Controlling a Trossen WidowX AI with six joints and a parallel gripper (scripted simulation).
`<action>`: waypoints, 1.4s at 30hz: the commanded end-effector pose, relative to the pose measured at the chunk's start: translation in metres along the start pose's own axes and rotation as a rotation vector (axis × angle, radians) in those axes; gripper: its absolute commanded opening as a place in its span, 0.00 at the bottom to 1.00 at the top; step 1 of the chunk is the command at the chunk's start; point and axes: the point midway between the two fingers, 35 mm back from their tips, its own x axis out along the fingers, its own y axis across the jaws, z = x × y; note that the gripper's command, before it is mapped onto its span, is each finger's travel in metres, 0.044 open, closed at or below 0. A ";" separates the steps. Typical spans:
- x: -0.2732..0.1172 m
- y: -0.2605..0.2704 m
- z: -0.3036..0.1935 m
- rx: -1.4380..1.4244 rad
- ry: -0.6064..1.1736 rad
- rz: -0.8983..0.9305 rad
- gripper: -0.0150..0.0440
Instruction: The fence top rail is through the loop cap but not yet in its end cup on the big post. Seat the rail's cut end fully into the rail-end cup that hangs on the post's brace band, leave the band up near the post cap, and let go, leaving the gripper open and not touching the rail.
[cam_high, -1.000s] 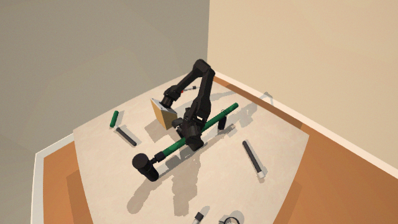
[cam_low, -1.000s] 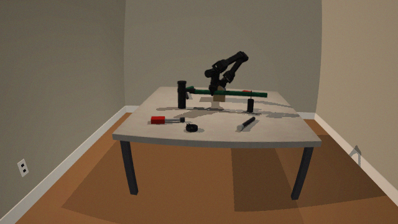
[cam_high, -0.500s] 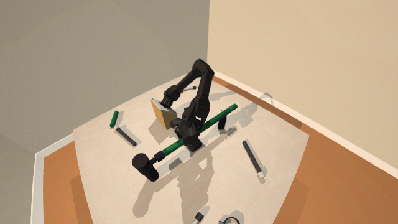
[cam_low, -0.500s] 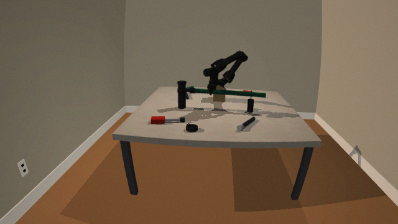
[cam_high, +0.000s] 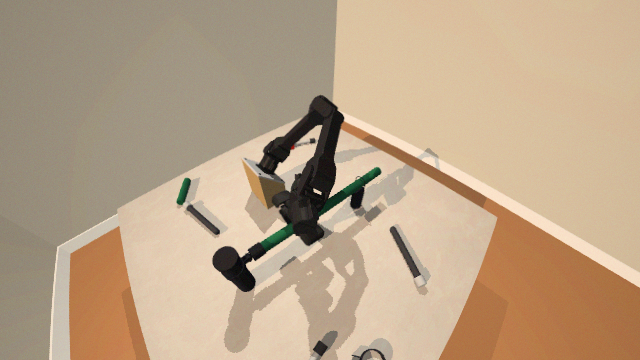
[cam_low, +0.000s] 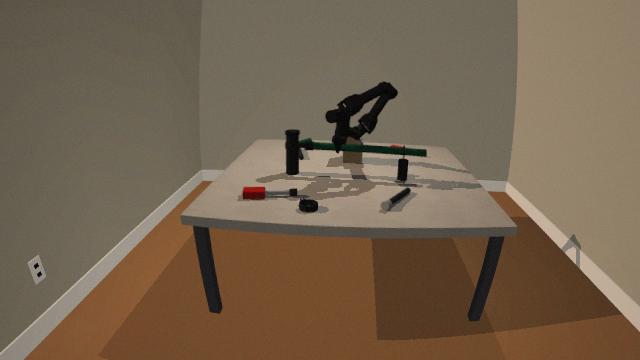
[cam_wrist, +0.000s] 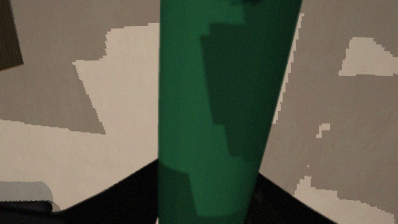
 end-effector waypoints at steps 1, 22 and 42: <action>-0.005 -0.005 -0.006 0.002 0.017 -0.017 0.25; -0.004 -0.006 -0.014 0.002 0.018 -0.018 0.25; -0.004 -0.007 -0.021 0.002 0.018 -0.018 0.25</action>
